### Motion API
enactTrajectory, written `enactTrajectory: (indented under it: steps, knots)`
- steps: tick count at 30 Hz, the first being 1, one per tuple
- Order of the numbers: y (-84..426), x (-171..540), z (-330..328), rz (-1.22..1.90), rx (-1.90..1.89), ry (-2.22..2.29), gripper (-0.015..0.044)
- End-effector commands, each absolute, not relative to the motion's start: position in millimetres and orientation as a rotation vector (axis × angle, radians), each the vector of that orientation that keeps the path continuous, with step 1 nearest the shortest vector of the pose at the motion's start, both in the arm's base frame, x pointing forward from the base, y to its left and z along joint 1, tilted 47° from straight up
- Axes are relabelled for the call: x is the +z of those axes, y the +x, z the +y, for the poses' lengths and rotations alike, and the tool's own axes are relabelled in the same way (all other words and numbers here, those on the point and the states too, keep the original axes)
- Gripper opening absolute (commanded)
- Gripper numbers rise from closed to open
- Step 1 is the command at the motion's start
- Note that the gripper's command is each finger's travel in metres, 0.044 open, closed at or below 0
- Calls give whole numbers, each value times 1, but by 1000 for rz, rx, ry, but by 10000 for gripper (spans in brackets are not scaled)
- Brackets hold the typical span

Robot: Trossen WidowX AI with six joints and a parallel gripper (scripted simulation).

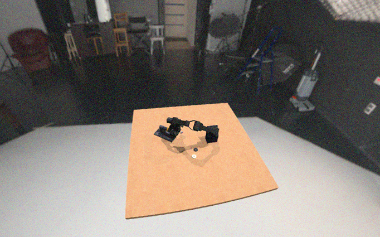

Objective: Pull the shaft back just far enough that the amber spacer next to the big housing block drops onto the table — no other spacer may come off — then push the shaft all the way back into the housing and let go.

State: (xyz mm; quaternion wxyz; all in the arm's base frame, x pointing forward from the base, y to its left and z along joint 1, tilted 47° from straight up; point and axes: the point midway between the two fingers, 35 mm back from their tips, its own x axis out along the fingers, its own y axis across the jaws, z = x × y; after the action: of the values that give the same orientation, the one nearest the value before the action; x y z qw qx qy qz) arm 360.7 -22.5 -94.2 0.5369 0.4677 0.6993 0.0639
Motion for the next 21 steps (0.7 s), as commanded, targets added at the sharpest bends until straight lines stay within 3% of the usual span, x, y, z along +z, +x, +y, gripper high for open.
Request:
enactTrajectory:
  steps: [1, 21]
  knots:
    - [359, -93, -22, 1668, 151, 1118, 0]
    - [358, -92, -21, 1668, 151, 1118, 0]
